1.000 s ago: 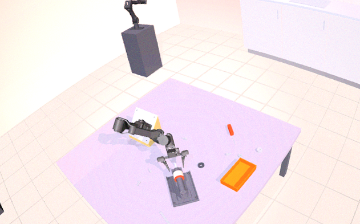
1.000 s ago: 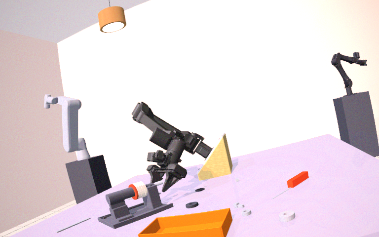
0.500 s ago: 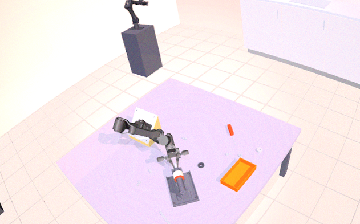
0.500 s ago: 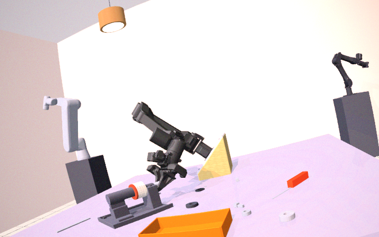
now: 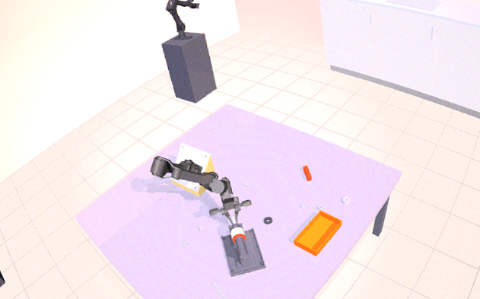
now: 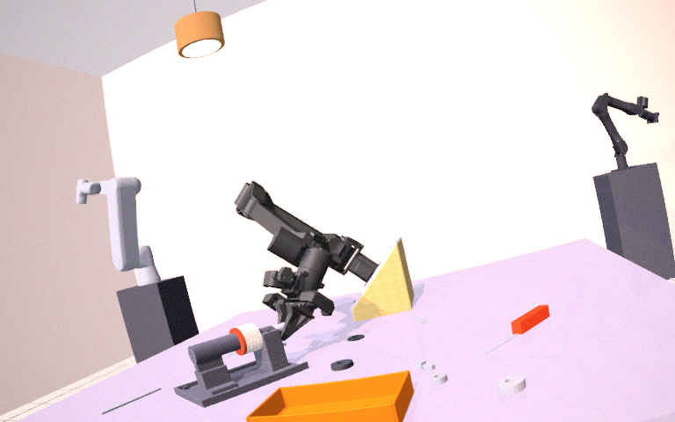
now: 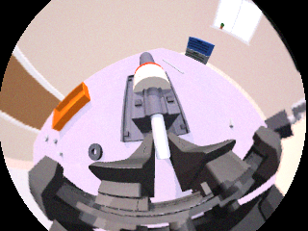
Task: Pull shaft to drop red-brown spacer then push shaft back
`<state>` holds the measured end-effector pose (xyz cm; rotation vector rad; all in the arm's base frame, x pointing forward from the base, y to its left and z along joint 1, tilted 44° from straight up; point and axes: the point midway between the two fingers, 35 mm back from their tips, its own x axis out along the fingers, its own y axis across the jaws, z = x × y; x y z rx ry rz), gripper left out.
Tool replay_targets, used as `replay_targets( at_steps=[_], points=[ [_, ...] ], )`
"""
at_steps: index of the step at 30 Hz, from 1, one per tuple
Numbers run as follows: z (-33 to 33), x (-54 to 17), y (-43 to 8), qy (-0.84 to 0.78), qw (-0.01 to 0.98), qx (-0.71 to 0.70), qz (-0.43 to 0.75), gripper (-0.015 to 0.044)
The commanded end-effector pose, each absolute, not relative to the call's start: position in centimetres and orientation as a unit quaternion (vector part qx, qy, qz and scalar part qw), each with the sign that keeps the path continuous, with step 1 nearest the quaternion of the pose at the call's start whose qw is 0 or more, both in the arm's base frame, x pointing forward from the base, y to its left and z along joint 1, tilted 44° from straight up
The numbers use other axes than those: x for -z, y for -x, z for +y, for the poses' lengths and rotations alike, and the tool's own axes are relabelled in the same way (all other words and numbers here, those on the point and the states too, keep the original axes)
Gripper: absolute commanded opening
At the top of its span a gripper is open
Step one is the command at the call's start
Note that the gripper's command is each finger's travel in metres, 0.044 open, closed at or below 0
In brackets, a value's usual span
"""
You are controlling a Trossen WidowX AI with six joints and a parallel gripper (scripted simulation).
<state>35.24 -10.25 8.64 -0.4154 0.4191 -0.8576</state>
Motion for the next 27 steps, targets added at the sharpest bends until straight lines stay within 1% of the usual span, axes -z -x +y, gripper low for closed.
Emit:
replay_targets(
  at_steps=[1,27],
  points=[
    [-10.05,-8.37,-34.82,0.2,0.867,0.409,0.202,0.0],
    [-9.77,-8.06,-34.31,0.2,0.867,0.409,0.202,0.0]
  ],
)
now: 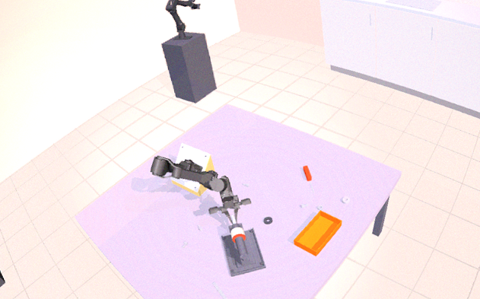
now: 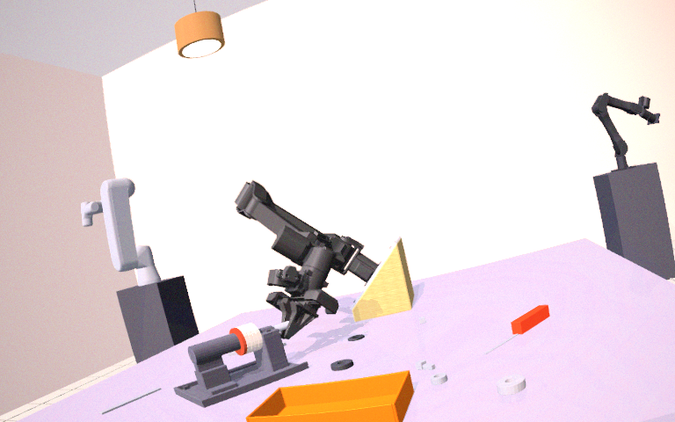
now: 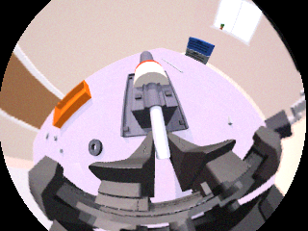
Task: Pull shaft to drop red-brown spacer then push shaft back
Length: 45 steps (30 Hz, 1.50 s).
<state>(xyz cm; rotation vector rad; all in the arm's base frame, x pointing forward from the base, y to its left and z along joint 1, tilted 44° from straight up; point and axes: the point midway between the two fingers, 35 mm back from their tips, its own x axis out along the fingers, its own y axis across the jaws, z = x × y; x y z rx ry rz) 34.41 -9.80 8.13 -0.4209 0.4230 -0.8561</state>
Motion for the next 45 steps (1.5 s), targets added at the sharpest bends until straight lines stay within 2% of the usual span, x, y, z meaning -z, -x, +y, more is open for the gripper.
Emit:
replay_targets(
  at_steps=[1,45],
  points=[
    [-9.76,-8.05,-34.31,0.2,0.867,0.409,0.202,0.0],
    [-9.58,-7.85,-33.98,0.2,0.867,0.409,0.202,0.0]
  ],
)
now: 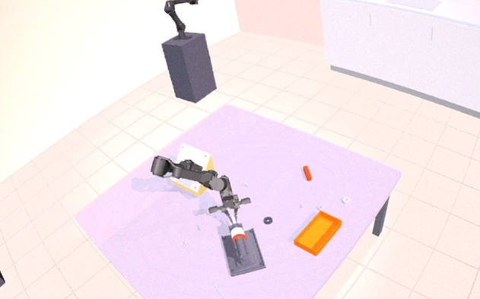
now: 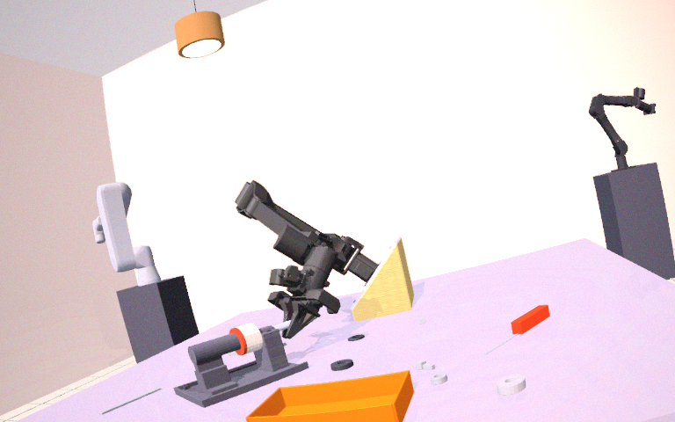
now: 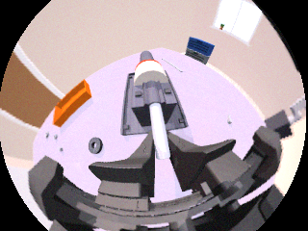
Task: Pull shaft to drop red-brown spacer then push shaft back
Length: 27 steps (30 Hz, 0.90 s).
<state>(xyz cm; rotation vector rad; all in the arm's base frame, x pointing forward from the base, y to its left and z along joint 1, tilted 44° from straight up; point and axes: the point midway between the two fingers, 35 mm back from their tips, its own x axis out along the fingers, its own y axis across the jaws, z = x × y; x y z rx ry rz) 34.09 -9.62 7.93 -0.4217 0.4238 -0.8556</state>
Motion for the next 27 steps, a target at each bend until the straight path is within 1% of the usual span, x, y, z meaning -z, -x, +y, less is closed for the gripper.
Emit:
replay_targets(
  at_steps=[1,27],
  points=[
    [-9.58,-7.85,-33.97,0.2,0.867,0.409,0.202,0.0],
    [-9.47,-7.73,-33.78,0.2,0.867,0.409,0.202,0.0]
  ],
)
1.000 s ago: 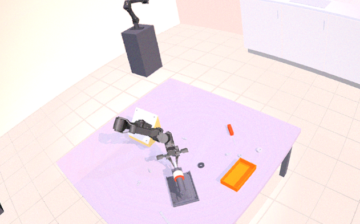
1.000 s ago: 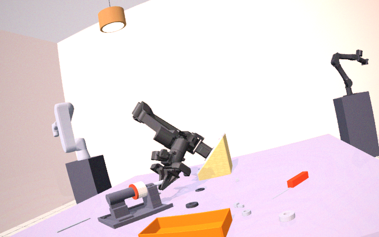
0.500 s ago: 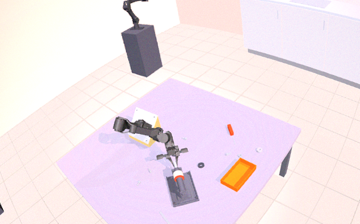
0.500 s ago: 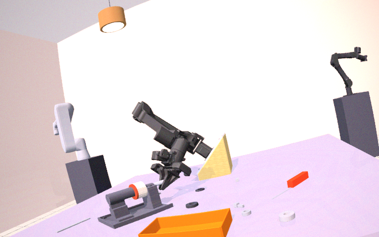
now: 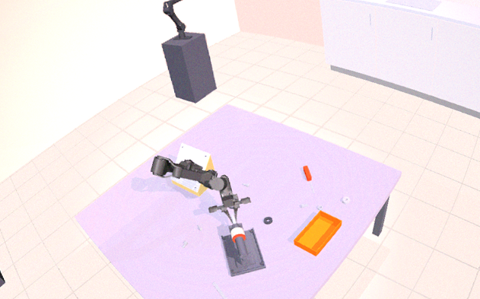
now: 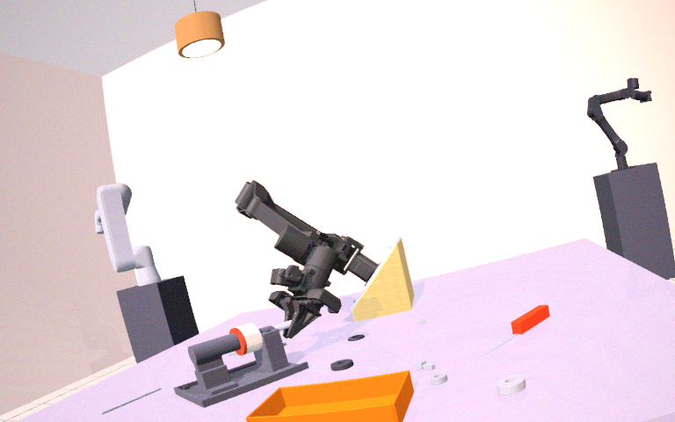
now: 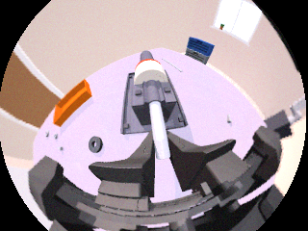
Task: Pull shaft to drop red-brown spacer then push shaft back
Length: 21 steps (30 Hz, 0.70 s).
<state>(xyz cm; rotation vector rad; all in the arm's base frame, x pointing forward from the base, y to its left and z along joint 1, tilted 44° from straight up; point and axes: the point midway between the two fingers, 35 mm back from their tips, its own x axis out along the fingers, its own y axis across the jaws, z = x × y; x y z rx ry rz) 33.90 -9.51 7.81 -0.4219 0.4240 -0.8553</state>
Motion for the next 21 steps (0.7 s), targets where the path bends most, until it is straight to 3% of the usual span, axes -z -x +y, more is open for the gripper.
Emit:
replay_targets(
  at_steps=[1,21],
  points=[
    [-9.47,-7.73,-33.78,0.2,0.867,0.409,0.202,0.0],
    [-9.39,-7.64,-33.63,0.2,0.867,0.409,0.202,0.0]
  ],
)
